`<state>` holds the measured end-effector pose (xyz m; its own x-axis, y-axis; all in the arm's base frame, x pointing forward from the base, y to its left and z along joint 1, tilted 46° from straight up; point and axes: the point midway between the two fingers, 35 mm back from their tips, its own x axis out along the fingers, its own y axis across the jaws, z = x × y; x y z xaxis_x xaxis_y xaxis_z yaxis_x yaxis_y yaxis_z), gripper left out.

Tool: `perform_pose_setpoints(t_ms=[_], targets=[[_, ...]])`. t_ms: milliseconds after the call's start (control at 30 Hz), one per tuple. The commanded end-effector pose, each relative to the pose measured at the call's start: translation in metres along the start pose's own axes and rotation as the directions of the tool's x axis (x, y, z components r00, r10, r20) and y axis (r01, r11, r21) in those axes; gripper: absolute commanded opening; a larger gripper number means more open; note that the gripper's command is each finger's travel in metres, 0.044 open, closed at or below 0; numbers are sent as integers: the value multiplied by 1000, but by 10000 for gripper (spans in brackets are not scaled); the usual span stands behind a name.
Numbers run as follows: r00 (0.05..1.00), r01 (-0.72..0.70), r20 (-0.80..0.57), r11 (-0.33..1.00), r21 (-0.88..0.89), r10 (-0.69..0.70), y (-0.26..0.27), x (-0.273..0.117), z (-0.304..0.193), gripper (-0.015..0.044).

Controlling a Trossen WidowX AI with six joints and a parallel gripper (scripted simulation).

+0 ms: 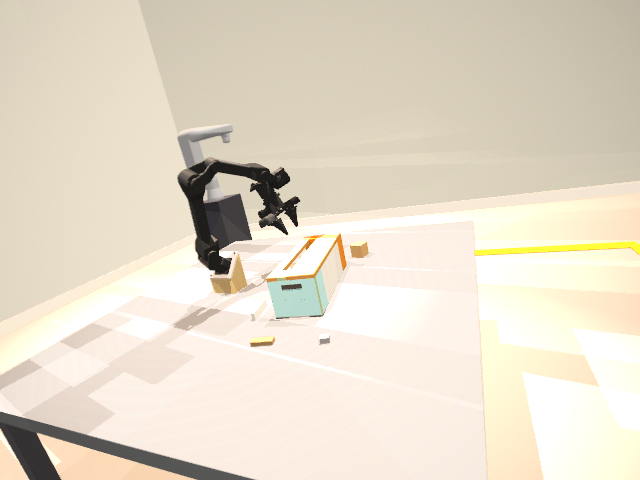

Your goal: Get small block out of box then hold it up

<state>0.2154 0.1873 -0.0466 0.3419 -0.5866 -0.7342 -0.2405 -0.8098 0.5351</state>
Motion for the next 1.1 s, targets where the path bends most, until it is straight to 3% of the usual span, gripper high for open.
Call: perform_pose_setpoints(t_ms=[0,400,633,1067], targets=[[998,-42,-57,893,-448,18,3,2,8,285],[998,-42,-57,893,-448,18,3,4,8,285],[998,-44,-59,893,-447,20,18,90,32,285],[998,-44,-59,893,-448,20,21,102,36,285]])
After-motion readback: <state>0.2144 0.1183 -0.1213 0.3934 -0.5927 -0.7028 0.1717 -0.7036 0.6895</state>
